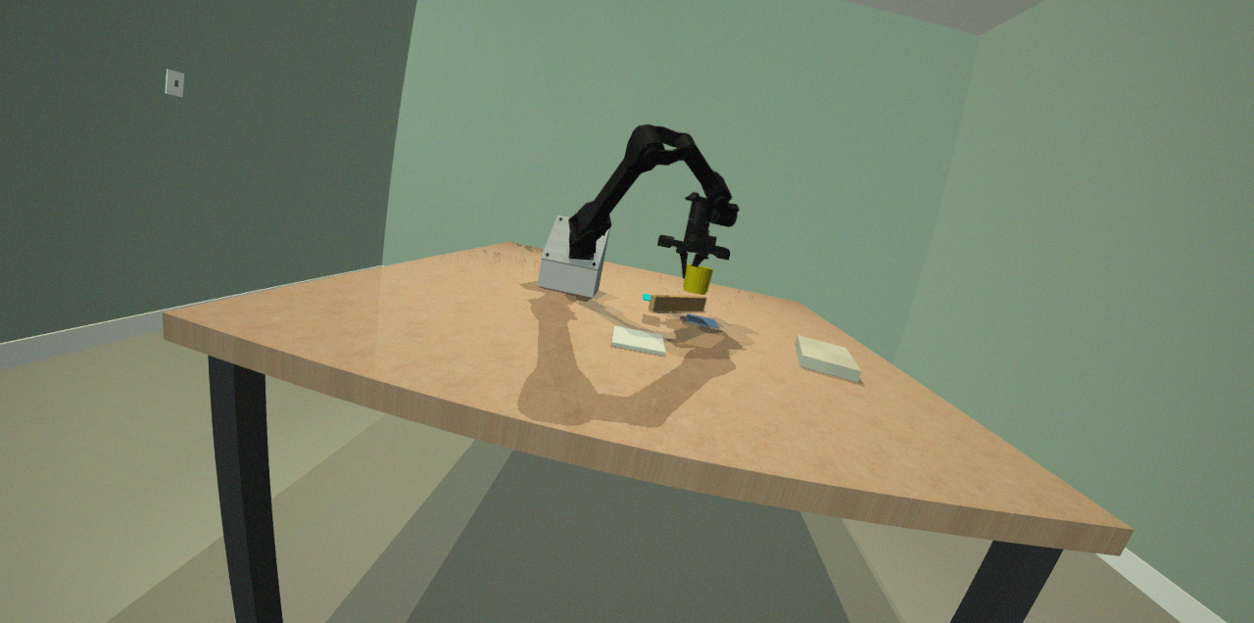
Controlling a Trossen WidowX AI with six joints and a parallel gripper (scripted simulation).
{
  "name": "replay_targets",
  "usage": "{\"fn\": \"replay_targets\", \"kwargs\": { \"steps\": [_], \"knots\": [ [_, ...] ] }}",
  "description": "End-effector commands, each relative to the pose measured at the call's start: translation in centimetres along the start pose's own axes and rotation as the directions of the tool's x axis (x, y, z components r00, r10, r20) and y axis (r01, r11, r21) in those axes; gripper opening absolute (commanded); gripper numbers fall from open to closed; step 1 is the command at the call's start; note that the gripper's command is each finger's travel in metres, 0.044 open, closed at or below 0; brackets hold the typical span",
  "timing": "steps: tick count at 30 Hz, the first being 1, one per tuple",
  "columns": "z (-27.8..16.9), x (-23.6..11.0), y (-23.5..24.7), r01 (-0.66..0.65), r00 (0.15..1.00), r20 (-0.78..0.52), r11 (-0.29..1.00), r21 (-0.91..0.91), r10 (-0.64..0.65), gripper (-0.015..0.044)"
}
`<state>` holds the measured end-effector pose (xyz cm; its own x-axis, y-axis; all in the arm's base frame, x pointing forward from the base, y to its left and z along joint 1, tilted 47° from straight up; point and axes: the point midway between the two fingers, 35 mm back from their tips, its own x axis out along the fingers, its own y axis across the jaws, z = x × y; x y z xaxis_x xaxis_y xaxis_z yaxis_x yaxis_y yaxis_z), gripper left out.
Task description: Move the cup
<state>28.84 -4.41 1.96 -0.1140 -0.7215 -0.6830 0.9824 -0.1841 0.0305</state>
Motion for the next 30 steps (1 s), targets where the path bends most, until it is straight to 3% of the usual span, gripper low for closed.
{"fn": "replay_targets", "kwargs": {
  "steps": [1,30],
  "knots": [
    [-0.9,-0.1,-0.7,0.0,1.0,-0.004,1.0,0.002,0.0,0.0],
    [-7.0,-0.4,-5.6,0.002,1.0,-0.008,1.0,0.001,-0.002,0.0]
  ]
}}
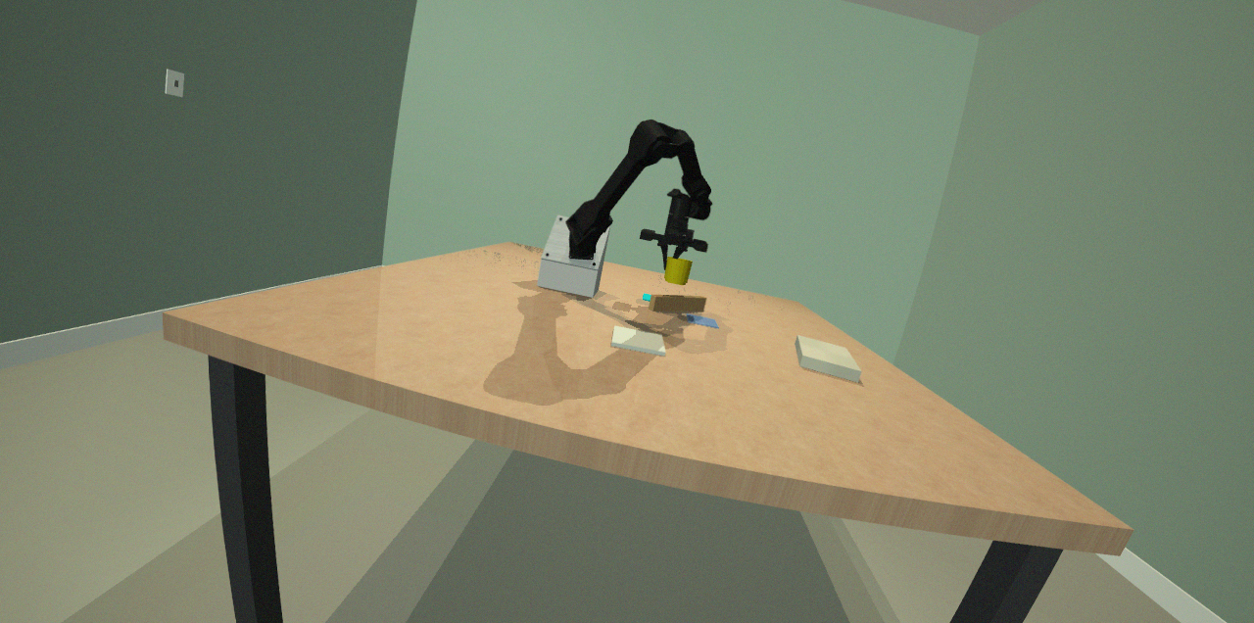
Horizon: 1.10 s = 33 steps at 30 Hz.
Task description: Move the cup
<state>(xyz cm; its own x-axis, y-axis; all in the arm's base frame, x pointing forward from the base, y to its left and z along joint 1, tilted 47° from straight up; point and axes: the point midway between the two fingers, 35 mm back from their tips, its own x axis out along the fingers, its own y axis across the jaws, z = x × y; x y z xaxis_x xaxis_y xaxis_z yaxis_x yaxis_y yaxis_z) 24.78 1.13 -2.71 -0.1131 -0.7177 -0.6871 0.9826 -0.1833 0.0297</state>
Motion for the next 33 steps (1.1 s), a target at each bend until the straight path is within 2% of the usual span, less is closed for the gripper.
{"fn": "replay_targets", "kwargs": {
  "steps": [1,22,33],
  "knots": [
    [-0.7,0.0,-0.6,0.002,1.0,-0.003,1.0,0.002,-0.002,0.0],
    [-4.4,-0.1,-4.0,0.002,1.0,-0.005,1.0,0.002,-0.002,0.0],
    [-4.5,1.4,-4.0,0.002,1.0,-0.004,1.0,0.002,-0.002,0.0]
  ]
}}
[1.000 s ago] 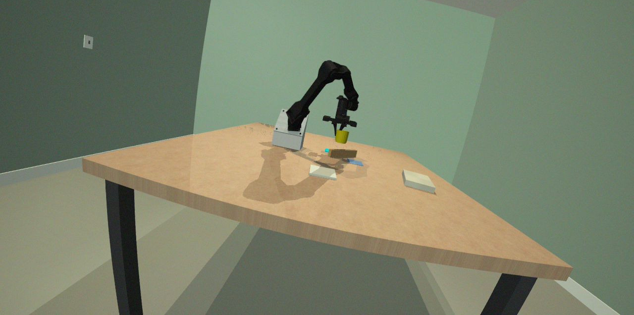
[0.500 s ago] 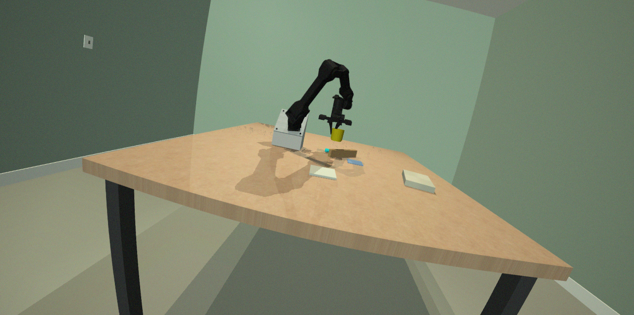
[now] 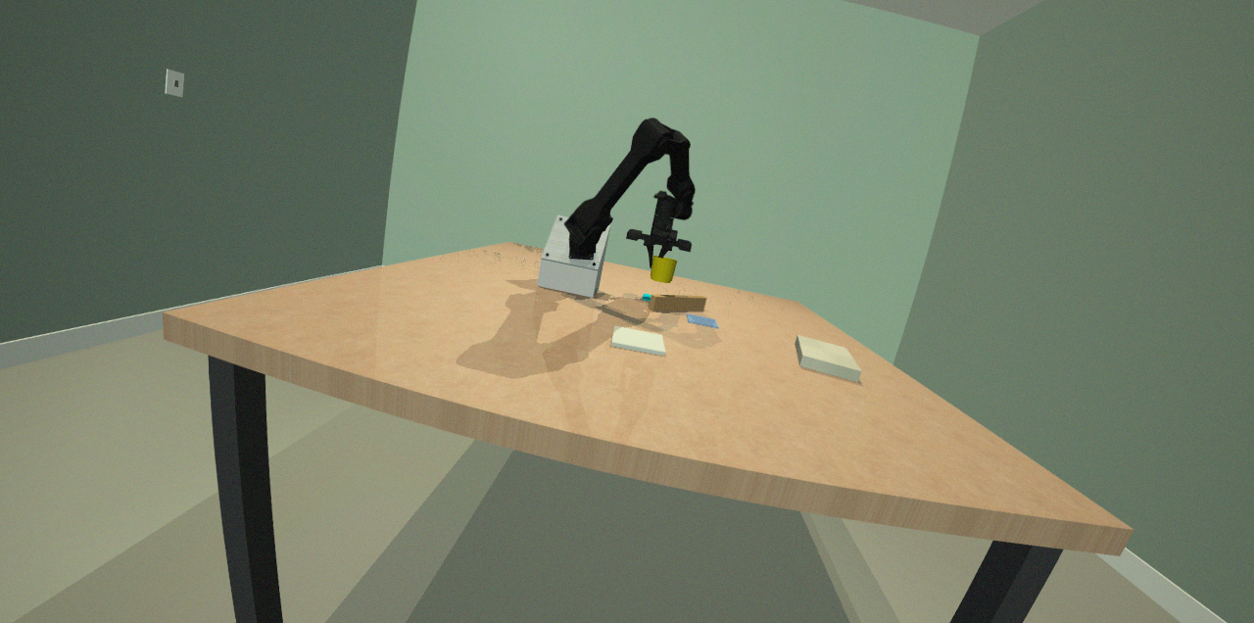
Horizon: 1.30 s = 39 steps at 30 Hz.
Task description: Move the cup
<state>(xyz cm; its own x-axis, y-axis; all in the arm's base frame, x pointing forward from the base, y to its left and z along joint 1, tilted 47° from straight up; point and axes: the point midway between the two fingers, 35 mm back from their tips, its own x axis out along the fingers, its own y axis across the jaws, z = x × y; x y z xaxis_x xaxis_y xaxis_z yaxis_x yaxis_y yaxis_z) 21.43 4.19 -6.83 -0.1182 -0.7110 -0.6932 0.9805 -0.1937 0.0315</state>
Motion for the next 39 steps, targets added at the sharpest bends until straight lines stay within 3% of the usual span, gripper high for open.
{"fn": "replay_targets", "kwargs": {
  "steps": [1,30,39],
  "knots": [
    [0.0,0.5,0.0,-0.004,1.0,0.004,1.0,-0.007,0.004,0.0],
    [0.0,5.2,-0.3,-0.005,1.0,0.006,1.0,-0.006,0.005,0.0],
    [-0.1,5.0,-0.2,0.0,1.0,0.003,1.0,0.001,0.0,0.0]
  ]
}}
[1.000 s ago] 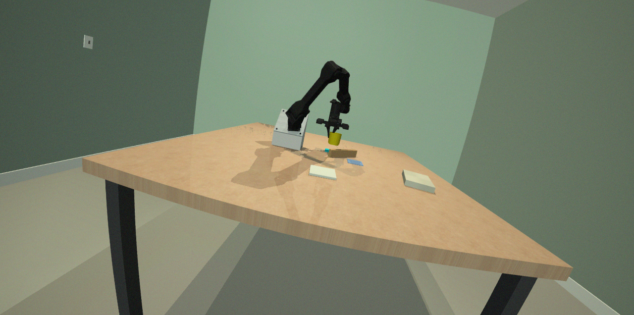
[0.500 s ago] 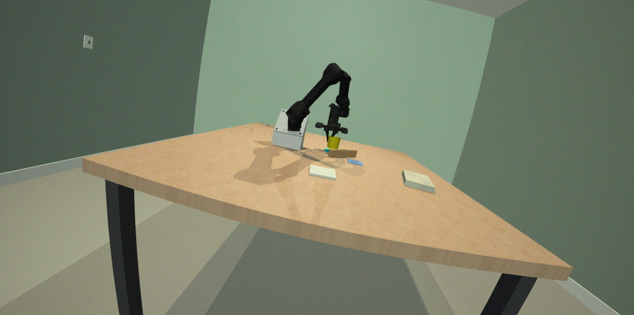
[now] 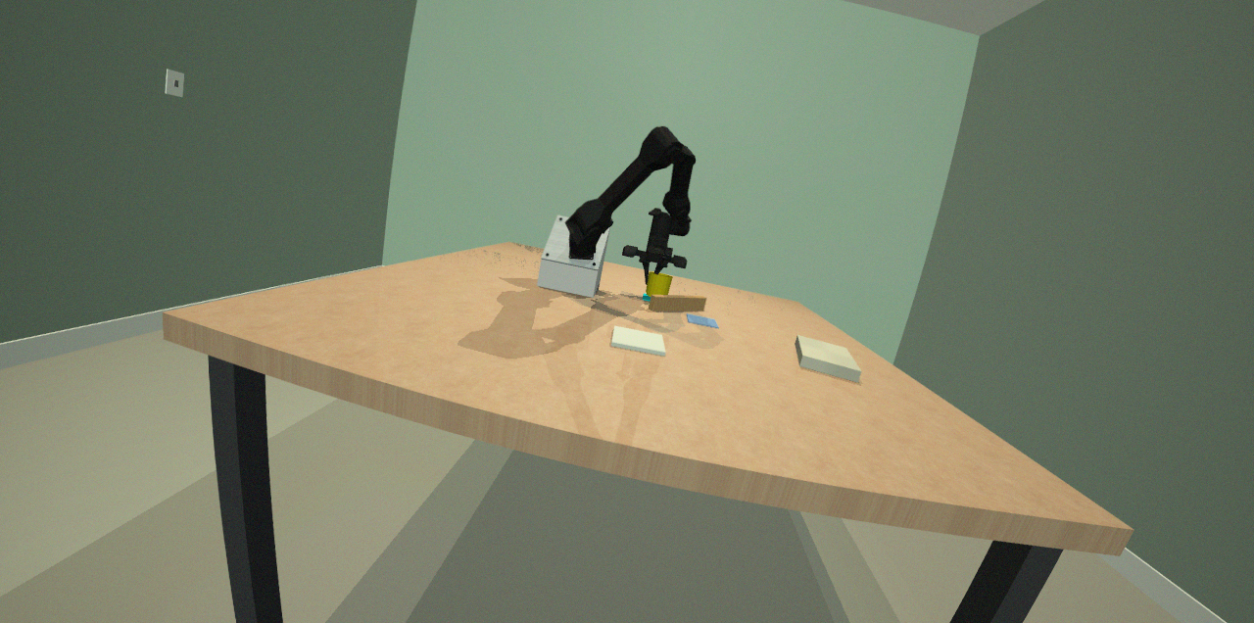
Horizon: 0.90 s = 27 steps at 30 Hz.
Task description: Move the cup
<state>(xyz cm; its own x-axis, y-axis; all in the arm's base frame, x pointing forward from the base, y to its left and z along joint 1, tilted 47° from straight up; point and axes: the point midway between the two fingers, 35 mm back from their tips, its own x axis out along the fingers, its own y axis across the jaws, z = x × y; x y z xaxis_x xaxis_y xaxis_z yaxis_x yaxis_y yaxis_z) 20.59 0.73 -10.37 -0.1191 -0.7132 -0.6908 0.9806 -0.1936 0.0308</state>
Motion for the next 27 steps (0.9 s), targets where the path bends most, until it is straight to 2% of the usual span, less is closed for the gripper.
{"fn": "replay_targets", "kwargs": {
  "steps": [1,4,10,27],
  "knots": [
    [0.0,0.0,0.0,0.0,1.0,-0.001,1.0,0.002,0.0,0.0],
    [0.0,0.0,0.0,0.0,1.0,-0.001,1.0,0.002,0.0,0.0],
    [0.0,0.0,0.0,0.0,1.0,-0.001,1.0,0.002,0.0,0.0147],
    [-0.1,-1.9,0.1,-0.002,1.0,-0.001,1.0,-0.001,0.002,0.0147]
  ]
}}
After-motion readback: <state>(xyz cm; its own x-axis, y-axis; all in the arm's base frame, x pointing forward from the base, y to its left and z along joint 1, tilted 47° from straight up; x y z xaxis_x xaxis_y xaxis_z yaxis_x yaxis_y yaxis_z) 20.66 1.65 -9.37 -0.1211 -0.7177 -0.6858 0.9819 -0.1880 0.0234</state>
